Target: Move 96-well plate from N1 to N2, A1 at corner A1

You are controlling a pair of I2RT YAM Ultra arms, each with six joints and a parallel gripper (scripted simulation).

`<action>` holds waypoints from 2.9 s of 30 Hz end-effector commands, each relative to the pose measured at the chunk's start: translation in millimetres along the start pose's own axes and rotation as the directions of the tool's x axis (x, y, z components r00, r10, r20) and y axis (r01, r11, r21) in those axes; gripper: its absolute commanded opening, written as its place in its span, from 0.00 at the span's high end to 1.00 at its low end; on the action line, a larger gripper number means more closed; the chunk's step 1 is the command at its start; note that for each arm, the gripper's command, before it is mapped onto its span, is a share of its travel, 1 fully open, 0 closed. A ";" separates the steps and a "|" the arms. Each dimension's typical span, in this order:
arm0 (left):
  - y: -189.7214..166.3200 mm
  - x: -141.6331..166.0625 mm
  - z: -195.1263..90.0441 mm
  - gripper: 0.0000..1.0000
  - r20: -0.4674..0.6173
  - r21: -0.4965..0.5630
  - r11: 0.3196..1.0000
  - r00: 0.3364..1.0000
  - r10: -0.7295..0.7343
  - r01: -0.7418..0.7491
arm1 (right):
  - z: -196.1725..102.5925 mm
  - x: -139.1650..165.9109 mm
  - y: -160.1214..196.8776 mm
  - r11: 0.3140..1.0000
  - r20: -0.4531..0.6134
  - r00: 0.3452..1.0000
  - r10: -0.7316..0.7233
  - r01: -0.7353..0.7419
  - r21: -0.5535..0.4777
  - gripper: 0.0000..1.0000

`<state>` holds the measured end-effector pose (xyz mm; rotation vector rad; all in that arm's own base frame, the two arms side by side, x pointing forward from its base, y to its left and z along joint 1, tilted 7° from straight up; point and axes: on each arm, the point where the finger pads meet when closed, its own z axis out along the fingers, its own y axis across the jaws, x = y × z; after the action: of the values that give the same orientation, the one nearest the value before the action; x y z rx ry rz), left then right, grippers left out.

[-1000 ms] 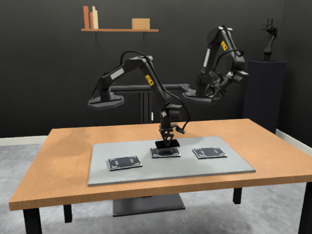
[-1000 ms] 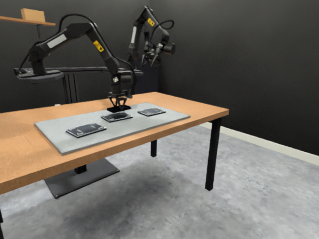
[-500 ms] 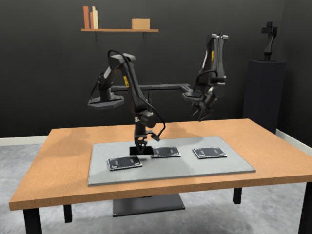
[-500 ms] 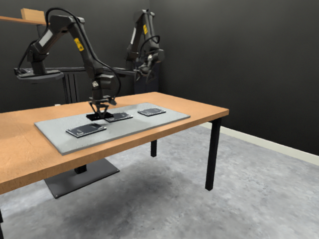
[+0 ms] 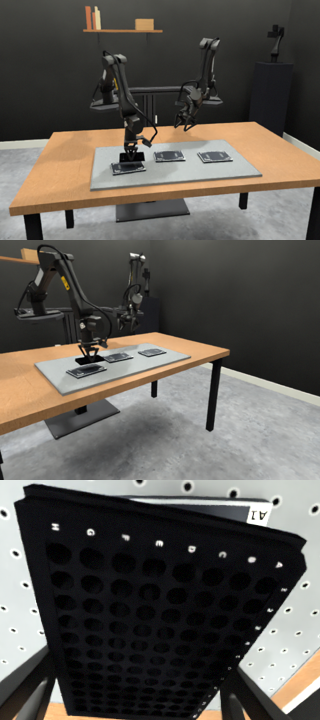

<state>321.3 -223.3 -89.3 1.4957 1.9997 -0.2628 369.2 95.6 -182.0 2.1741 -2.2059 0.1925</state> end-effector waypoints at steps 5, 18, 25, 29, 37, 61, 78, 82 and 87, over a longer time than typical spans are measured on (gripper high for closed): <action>-14.6 -47.9 11.8 0.00 0.246 -0.204 0.961 0.960 -0.133 0.186 | -4.9 22.2 -13.8 0.999 -0.001 1.000 -0.008 0.008 0.038 0.22; -81.6 -72.1 1.2 0.00 0.424 -0.123 0.936 0.870 -0.251 0.330 | -2.9 22.0 -6.6 0.985 0.009 0.985 -0.174 0.174 -0.002 0.22; -100.2 -64.2 3.7 0.00 0.395 -0.095 0.948 0.886 -0.245 0.305 | -2.0 22.1 -6.6 0.986 0.009 0.986 -0.165 0.165 -0.003 0.22; -100.0 -64.9 3.8 0.00 0.396 -0.095 0.948 0.885 -0.245 0.305 | 2.2 18.5 -6.3 0.984 0.010 0.984 -0.177 0.177 0.020 0.22; -100.0 -64.9 3.8 0.00 0.396 -0.095 0.948 0.885 -0.245 0.305 | 16.9 21.1 -2.5 0.986 0.007 0.986 -0.164 0.164 0.004 0.22; -95.2 -70.9 2.9 0.00 0.413 -0.100 0.945 0.877 -0.245 0.311 | 24.0 21.2 -19.6 0.986 0.012 0.987 -0.162 0.162 0.037 0.22; -95.2 -70.9 2.9 0.00 0.413 -0.100 0.945 0.877 -0.245 0.311 | 54.3 22.6 -16.6 0.987 0.010 0.987 -0.162 0.162 0.021 0.22; -95.2 -70.9 2.9 0.00 0.413 -0.100 0.945 0.877 -0.245 0.311 | 44.4 21.2 -11.5 0.987 0.009 0.987 -0.162 0.162 0.006 0.22; -95.2 -70.9 2.9 0.00 0.413 -0.100 0.945 0.877 -0.245 0.311 | 37.1 21.7 -9.8 0.987 0.006 0.987 -0.161 0.161 -0.001 0.22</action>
<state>246.8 -313.1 -70.7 0.9653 1.8483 -0.4692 378.6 68.1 -218.4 2.3394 -2.0117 0.1819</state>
